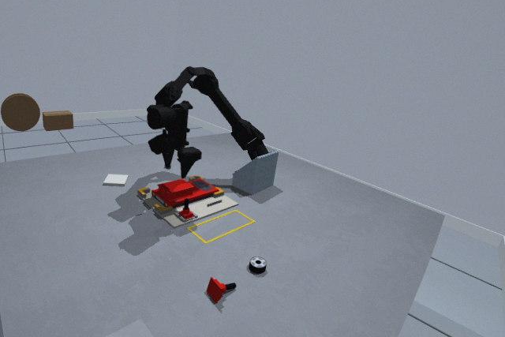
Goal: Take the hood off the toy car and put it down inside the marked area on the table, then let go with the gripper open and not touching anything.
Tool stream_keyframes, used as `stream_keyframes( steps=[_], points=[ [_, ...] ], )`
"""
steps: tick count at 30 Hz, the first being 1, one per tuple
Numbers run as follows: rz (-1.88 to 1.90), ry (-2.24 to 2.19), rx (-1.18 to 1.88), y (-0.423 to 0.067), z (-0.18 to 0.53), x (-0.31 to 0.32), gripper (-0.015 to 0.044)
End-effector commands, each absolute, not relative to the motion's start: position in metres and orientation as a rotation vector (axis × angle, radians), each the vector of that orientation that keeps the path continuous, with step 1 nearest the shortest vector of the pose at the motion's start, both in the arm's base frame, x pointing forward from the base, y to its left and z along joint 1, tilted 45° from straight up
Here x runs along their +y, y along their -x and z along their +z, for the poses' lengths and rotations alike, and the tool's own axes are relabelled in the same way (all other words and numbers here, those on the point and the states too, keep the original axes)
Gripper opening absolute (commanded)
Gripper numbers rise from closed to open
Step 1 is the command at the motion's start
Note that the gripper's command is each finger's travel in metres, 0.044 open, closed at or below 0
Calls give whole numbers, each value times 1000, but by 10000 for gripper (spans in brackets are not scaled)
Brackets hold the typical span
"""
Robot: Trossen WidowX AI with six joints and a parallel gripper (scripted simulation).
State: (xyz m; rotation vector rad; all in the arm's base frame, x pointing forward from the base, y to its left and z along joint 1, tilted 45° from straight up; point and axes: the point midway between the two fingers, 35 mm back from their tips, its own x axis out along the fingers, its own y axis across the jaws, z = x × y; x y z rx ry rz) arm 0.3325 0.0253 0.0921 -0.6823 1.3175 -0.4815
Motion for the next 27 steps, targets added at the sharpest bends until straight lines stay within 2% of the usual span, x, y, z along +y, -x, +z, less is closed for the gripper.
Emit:
stream_keyframes(
  steps=[1,27],
  points=[
    [-483,691,1322,-332,88,21,440],
    [-484,692,1322,-336,71,4,440]
  ],
)
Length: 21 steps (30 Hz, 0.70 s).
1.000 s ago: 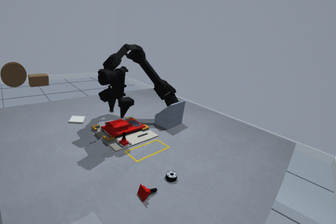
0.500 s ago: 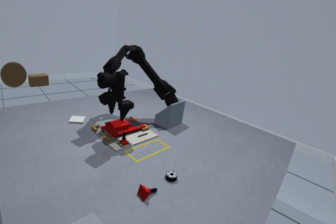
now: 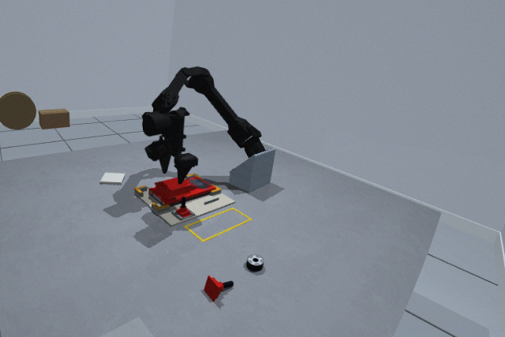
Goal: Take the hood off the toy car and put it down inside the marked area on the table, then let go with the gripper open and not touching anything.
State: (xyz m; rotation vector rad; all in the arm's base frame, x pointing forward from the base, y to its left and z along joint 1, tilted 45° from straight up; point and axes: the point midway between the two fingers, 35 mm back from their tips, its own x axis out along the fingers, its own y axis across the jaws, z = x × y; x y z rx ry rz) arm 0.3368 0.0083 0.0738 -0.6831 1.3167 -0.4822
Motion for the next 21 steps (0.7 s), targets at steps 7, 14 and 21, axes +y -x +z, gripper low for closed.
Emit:
stream_keyframes(
  steps=[7,14,21],
  points=[
    [-484,693,1322,-336,66,0,440],
    [-485,693,1321,-336,62,-4,440],
    [-485,693,1321,-337,61,-5,440]
  ],
)
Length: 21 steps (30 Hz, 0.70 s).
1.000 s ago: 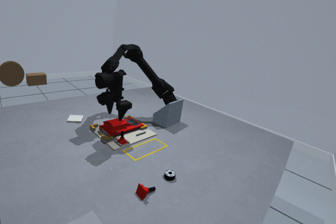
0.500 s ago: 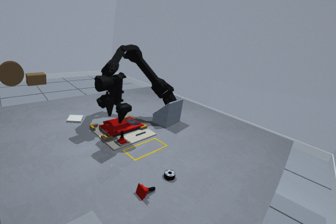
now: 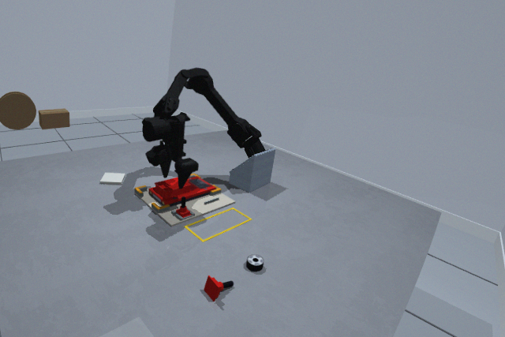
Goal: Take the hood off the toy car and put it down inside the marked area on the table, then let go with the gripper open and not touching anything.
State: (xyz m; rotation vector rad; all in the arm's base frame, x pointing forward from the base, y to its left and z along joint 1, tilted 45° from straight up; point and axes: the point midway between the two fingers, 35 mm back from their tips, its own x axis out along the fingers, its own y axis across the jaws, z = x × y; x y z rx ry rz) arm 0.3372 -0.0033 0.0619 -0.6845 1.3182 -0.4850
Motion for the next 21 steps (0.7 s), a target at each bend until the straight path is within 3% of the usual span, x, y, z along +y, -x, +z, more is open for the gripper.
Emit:
stream_keyframes(
  steps=[1,21],
  points=[
    [-485,693,1321,-337,60,-5,440],
    [-485,693,1321,-339,53,-12,440]
  ],
)
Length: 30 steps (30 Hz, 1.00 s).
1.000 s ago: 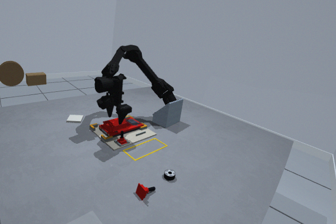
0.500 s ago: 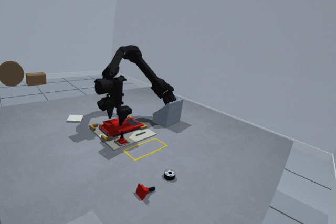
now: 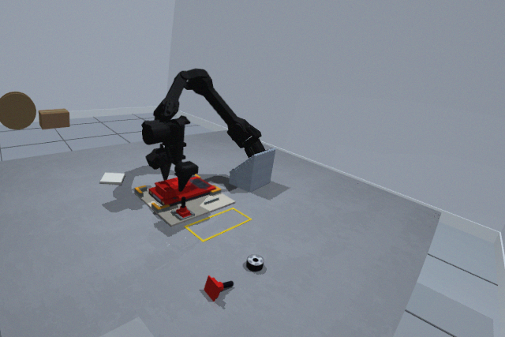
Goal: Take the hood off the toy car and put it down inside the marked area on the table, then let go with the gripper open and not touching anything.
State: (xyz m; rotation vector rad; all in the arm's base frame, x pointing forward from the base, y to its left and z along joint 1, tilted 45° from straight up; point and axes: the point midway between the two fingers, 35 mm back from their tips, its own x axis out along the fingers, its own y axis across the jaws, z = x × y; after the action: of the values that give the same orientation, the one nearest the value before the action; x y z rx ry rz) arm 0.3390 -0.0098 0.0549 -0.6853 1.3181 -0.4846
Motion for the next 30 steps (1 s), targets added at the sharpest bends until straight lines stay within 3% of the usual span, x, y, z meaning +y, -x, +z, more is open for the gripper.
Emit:
stream_keyframes(
  steps=[1,16,19,29,30],
  points=[
    [-485,693,1321,-339,53,-13,440],
    [-485,694,1321,-340,48,-18,440],
    [-485,686,1318,-341,50,-15,361],
    [-485,686,1318,-341,50,-15,295],
    [-485,686,1318,-341,50,-15,268]
  ],
)
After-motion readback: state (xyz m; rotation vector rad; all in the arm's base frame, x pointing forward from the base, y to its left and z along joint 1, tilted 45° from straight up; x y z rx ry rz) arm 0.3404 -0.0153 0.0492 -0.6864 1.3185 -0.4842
